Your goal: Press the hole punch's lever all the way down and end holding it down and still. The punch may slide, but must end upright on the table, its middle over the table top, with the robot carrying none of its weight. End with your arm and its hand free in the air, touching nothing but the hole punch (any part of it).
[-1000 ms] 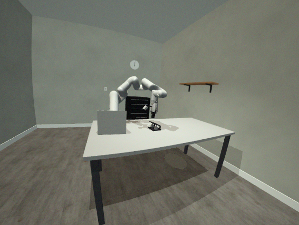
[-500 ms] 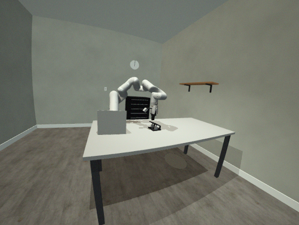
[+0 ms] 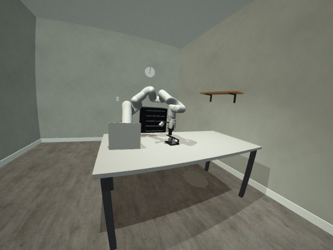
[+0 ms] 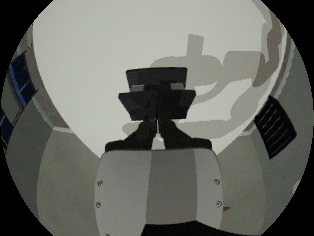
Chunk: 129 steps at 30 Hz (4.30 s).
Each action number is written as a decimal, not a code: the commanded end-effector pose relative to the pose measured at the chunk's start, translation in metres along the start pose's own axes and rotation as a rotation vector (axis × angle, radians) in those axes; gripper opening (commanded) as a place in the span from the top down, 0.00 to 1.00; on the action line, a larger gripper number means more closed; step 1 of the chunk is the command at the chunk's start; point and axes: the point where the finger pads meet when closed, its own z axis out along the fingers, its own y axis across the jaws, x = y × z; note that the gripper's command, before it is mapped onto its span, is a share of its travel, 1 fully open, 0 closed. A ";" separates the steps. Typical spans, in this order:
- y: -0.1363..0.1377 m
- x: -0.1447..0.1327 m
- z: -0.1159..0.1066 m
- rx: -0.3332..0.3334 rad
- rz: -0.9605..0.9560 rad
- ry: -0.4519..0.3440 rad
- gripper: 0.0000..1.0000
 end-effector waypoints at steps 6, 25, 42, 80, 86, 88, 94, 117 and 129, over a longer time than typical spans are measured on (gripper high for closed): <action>0.000 -0.001 0.003 0.001 -0.001 -0.003 1.00; 0.000 -0.001 0.003 0.001 -0.001 -0.003 1.00; 0.000 -0.001 0.013 0.001 -0.001 -0.003 1.00; 0.000 -0.001 0.024 0.001 -0.001 -0.003 1.00; 0.000 -0.001 0.031 0.001 -0.001 -0.003 1.00; 0.000 -0.001 0.032 0.001 -0.001 -0.003 1.00; 0.000 -0.001 0.033 0.001 -0.001 -0.003 1.00; 0.000 -0.001 0.037 0.001 -0.001 -0.003 1.00; 0.000 -0.001 0.037 0.001 -0.001 -0.003 1.00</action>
